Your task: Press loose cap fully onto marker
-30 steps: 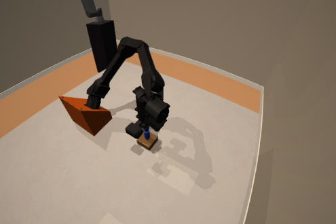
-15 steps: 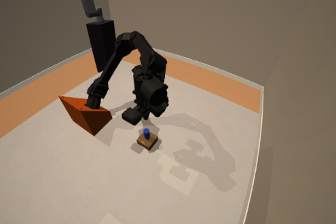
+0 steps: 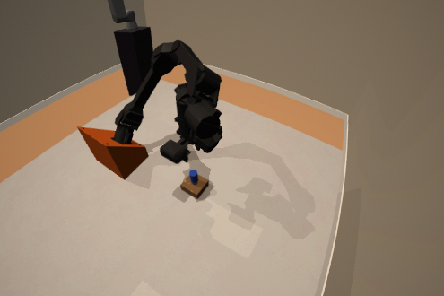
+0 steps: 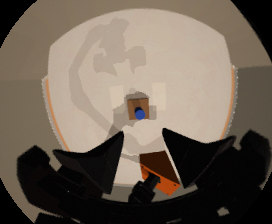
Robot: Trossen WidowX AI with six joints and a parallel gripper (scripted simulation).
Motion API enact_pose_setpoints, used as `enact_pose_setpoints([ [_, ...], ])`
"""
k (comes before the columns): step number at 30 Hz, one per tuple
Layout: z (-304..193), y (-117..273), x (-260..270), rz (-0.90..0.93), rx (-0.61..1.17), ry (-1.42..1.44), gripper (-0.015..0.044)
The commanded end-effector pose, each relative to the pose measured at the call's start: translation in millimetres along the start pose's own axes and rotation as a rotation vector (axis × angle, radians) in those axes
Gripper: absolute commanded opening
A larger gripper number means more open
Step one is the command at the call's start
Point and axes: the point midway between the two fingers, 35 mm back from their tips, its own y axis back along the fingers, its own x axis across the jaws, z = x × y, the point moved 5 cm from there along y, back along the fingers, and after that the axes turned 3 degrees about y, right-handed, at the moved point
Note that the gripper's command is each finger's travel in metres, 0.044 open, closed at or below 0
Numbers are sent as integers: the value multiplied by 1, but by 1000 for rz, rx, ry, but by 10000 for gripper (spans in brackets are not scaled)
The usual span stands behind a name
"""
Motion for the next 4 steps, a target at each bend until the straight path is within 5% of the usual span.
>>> enact_pose_setpoints([
  [1,0,1,0,-4,2,3,394],
  [4,0,1,0,-4,2,3,440],
])
